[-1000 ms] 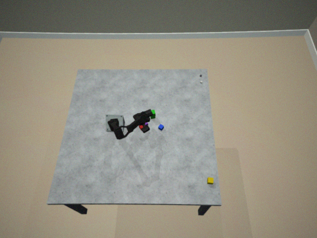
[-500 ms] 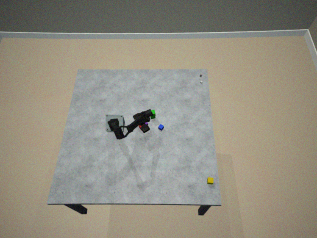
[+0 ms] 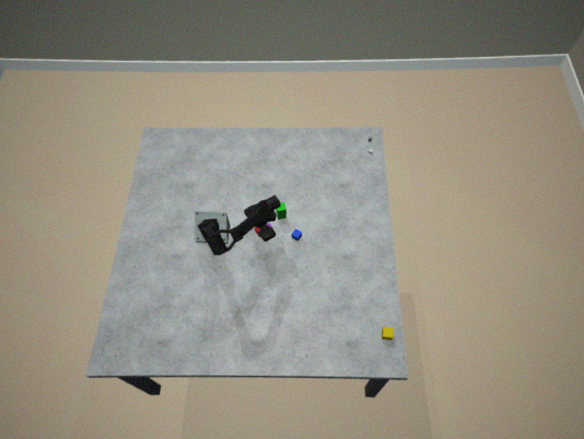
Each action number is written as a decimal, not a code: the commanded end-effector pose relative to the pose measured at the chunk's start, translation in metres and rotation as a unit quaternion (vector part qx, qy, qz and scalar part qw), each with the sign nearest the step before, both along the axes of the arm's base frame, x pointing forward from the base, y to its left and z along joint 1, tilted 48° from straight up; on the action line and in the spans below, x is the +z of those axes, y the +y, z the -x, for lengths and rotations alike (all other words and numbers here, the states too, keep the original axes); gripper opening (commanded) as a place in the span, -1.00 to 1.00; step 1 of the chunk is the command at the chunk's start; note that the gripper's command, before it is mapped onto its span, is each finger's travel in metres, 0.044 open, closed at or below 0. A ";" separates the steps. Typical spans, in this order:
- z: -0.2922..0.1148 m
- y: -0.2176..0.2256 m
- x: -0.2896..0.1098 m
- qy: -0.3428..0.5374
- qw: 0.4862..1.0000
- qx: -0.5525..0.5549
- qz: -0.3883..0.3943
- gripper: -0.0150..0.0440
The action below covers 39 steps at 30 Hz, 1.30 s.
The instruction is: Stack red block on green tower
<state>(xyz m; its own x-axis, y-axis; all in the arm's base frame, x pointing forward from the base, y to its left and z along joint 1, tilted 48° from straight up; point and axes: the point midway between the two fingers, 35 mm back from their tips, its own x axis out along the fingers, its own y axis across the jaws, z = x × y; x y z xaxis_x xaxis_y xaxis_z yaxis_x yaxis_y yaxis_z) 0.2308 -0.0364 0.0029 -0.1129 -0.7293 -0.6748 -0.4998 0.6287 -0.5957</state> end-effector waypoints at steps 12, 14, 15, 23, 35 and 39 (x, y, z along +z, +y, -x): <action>-0.008 0.054 0.050 -0.004 1.000 -0.003 -0.003 -0.49; -0.009 0.059 0.056 -0.004 1.000 -0.003 -0.003 -0.49; -0.009 0.061 0.057 -0.004 1.000 -0.003 -0.003 -0.49; -0.010 0.062 0.057 -0.004 1.000 -0.003 -0.003 -0.49; -0.047 0.084 0.037 -0.006 1.000 -0.003 -0.003 -0.49; -0.060 0.093 0.028 -0.006 1.000 -0.003 -0.004 -0.49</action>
<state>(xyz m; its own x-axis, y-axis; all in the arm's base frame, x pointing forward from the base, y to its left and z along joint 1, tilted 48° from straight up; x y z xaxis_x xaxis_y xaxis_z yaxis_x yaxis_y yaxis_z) 0.2798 0.0488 0.0411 -0.1023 -0.7230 -0.6833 -0.4907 0.6342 -0.5975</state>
